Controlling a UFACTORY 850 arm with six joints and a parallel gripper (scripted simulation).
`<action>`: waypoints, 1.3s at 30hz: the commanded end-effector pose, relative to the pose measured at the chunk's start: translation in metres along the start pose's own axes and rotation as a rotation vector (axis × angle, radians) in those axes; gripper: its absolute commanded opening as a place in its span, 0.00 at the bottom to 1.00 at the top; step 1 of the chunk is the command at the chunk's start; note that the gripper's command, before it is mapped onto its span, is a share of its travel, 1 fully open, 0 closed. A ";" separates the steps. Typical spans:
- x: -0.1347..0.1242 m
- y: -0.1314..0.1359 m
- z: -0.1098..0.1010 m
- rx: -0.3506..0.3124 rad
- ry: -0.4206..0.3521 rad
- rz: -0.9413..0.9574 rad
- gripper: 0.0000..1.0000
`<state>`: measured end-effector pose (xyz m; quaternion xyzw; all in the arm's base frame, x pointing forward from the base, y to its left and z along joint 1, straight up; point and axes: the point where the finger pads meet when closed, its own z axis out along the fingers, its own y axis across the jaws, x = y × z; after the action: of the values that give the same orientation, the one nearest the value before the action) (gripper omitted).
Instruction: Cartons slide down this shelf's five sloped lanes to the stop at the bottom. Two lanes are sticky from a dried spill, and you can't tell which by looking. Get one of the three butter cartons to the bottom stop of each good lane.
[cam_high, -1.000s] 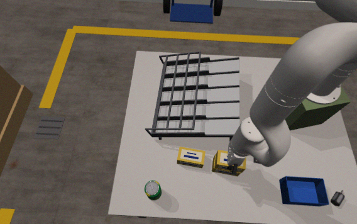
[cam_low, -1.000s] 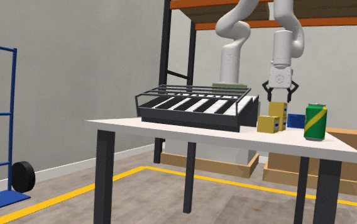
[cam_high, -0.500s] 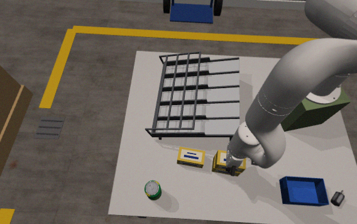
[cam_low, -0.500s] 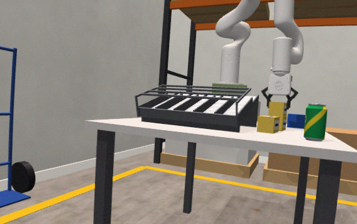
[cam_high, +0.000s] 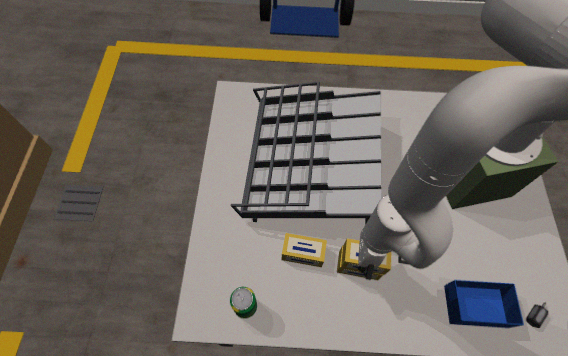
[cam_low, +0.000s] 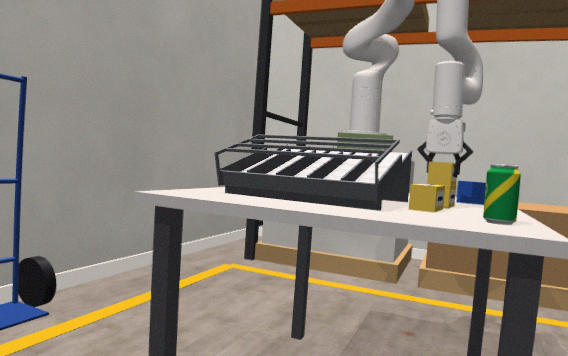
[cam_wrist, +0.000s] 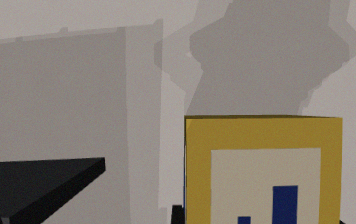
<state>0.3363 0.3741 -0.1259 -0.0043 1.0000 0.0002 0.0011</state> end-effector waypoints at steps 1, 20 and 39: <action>-0.001 0.001 -0.001 -0.001 -0.001 0.000 0.00; -0.001 0.001 -0.001 -0.001 -0.001 0.000 0.00; 0.000 0.001 -0.101 0.001 -0.003 0.000 0.00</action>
<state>0.3373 0.3760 -0.0508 -0.0042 1.0000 -0.0010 0.0053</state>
